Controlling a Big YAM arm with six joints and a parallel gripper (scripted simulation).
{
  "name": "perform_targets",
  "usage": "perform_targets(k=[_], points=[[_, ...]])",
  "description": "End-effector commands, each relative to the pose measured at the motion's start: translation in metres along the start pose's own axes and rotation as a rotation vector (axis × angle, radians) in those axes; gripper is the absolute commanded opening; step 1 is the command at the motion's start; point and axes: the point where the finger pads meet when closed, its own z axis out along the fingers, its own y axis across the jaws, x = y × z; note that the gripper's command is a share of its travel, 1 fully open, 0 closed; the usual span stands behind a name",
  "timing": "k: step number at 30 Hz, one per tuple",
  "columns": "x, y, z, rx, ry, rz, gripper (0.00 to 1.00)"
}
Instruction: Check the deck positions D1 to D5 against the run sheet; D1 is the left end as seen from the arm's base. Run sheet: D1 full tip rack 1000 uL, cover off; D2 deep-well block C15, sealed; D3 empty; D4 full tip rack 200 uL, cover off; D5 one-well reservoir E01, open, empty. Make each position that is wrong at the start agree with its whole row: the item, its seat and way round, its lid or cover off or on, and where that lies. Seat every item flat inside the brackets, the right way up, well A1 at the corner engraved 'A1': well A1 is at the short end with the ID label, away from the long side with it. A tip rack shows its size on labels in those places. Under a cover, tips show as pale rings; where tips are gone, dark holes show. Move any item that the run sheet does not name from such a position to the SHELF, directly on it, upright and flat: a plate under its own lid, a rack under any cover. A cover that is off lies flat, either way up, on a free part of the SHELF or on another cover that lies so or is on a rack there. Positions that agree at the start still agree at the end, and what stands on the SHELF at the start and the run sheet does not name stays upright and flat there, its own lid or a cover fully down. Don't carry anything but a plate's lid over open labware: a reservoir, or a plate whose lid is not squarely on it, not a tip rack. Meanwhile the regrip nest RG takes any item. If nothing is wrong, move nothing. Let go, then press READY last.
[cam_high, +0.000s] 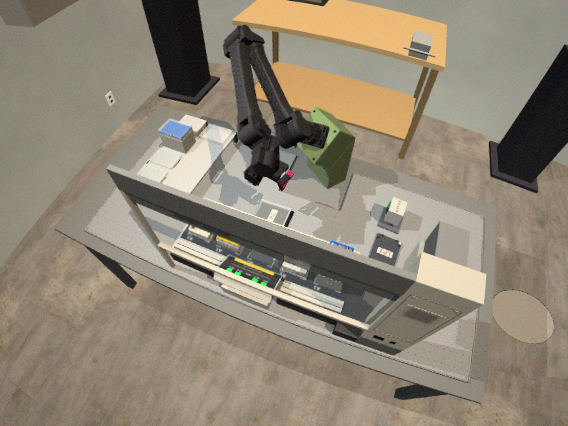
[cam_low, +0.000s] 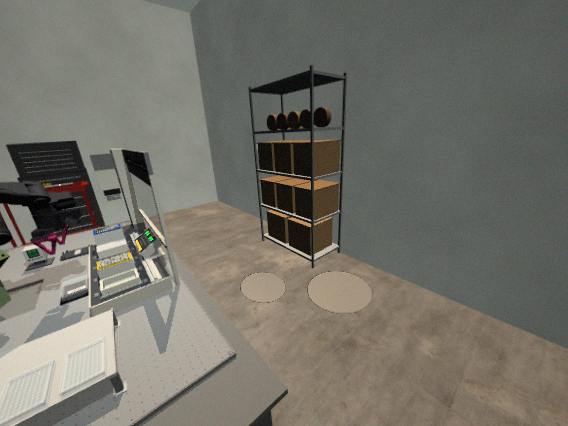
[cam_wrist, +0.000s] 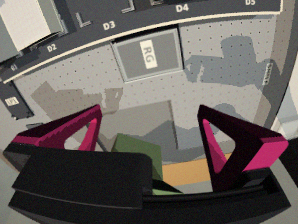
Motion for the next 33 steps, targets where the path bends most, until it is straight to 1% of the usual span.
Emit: perform_targets(k=[1,4,19,21,26,30,31,33], points=[[-0.0057,0.0011,-0.0058,-0.009,-0.015,0.126,1.00],[-0.0057,0.0011,-0.0058,-0.009,-0.015,0.146,1.00],[-0.0055,0.0010,-0.0057,-0.011,-0.013,0.445,1.00],[-0.0055,0.0010,-0.0057,-0.011,-0.013,0.445,1.00],[-0.0054,0.0009,-0.0056,-0.011,-0.013,0.545,1.00],[-0.0055,0.0010,-0.0056,-0.011,-0.013,0.550,1.00],[0.0008,0.0006,-0.0032,-0.010,-0.011,0.568,1.00],[0.0013,0.0009,-0.0027,-0.007,-0.008,0.604,1.00]])
